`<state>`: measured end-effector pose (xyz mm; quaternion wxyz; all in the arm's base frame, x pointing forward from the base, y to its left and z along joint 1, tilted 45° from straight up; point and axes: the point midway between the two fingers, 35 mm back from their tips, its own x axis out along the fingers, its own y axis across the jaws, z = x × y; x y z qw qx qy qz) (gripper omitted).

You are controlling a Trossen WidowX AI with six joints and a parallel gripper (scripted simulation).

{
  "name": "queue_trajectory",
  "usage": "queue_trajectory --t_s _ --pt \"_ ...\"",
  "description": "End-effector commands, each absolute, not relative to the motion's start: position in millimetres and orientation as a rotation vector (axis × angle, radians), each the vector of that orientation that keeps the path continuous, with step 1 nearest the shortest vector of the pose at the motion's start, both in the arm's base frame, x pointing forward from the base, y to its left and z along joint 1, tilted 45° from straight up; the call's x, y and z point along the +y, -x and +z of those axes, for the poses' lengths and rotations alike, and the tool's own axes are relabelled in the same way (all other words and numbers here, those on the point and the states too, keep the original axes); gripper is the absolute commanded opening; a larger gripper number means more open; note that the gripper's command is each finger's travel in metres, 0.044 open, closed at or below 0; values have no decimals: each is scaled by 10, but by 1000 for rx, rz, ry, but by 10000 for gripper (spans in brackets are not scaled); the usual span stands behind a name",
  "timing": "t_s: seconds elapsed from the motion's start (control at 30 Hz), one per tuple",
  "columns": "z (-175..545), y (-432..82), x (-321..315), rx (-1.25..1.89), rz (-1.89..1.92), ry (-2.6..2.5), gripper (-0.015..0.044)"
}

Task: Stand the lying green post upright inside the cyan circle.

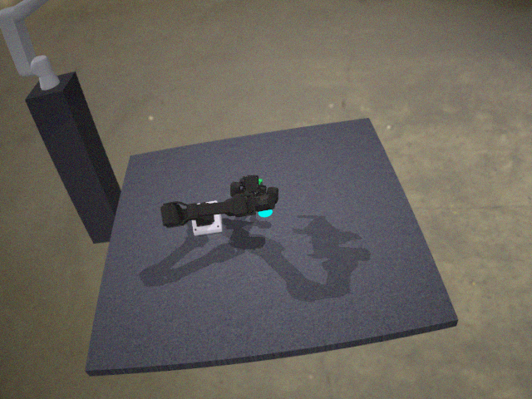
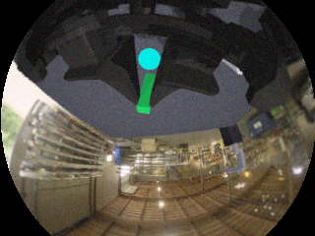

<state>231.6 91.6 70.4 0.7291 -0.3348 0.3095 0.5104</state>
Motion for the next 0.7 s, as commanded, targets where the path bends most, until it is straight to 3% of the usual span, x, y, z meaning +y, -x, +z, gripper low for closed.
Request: queue_trajectory --t_s 0.0,0.67 --pt "711 -2298 915 643 1130 742 23" --pt "782 -2293 893 507 1124 765 23"
